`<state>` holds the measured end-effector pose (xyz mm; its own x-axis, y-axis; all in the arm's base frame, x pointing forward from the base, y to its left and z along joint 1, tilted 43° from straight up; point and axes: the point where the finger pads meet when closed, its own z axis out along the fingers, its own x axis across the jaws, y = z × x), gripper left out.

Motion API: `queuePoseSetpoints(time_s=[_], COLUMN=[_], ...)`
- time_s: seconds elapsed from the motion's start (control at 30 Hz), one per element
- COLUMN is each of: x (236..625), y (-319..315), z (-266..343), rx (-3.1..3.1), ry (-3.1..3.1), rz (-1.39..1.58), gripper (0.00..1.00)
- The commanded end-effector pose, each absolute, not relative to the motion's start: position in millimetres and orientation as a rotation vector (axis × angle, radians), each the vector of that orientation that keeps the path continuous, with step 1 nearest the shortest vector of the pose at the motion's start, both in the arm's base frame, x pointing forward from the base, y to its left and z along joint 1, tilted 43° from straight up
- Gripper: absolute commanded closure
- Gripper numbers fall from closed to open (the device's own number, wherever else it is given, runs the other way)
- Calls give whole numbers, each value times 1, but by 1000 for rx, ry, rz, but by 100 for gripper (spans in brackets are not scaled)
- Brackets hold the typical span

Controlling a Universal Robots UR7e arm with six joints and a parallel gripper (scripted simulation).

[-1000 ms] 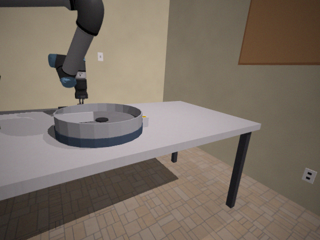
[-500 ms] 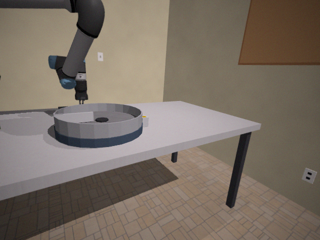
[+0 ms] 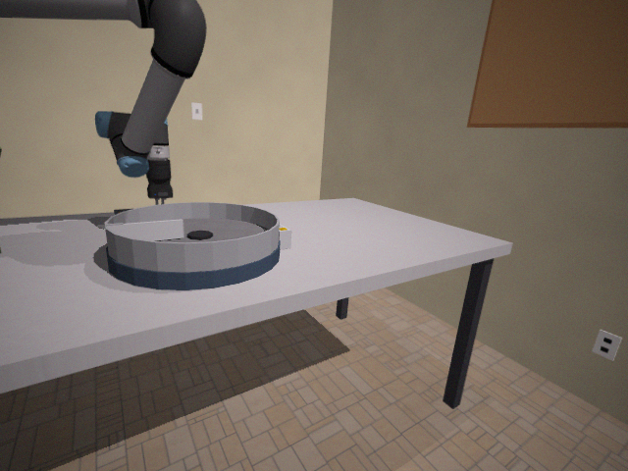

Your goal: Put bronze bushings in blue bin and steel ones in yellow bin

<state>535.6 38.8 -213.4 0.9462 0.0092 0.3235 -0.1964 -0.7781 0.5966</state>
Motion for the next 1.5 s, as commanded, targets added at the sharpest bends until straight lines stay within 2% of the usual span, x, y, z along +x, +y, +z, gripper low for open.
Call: queuePoseSetpoints(time_s=[0.0, 1.47], x=[537, 541], y=[37, 26], z=[-215, -228], rx=[2433, 2433], ry=[-131, -131], rz=[410, 410], gripper=[100, 100])
